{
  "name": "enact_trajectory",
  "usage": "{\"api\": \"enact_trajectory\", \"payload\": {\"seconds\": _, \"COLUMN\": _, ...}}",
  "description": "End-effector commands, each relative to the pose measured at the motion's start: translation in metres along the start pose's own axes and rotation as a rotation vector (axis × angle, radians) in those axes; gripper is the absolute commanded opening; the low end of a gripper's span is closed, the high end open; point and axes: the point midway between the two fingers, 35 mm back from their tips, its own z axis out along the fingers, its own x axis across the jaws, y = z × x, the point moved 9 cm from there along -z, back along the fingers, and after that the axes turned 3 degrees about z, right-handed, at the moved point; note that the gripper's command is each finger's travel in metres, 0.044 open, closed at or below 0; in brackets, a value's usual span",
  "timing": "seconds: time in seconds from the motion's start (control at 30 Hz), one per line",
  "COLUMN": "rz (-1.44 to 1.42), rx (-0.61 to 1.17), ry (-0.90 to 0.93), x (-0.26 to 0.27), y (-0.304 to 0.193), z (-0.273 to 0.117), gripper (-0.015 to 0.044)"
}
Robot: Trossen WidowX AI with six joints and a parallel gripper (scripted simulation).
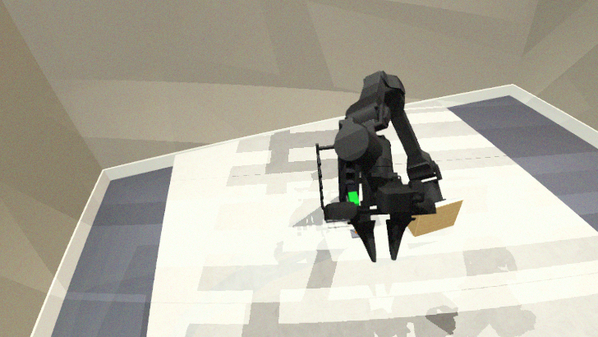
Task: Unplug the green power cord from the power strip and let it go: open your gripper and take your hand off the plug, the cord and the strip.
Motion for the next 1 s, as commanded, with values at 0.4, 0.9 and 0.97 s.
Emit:
{"api": "enact_trajectory", "payload": {"seconds": 0.4, "rz": 0.181, "rx": 0.821, "ry": 0.103, "x": 0.032, "y": -0.192, "z": -0.046, "gripper": 0.0160}}
{"api": "enact_trajectory", "payload": {"seconds": 0.9, "rz": 0.178, "rx": 0.883, "ry": 0.114, "x": 0.037, "y": -0.206, "z": -0.053, "gripper": 0.0160}}
{"api": "enact_trajectory", "payload": {"seconds": 0.97, "rz": 0.178, "rx": 0.883, "ry": 0.114, "x": 0.037, "y": -0.208, "z": -0.055, "gripper": 0.0160}}
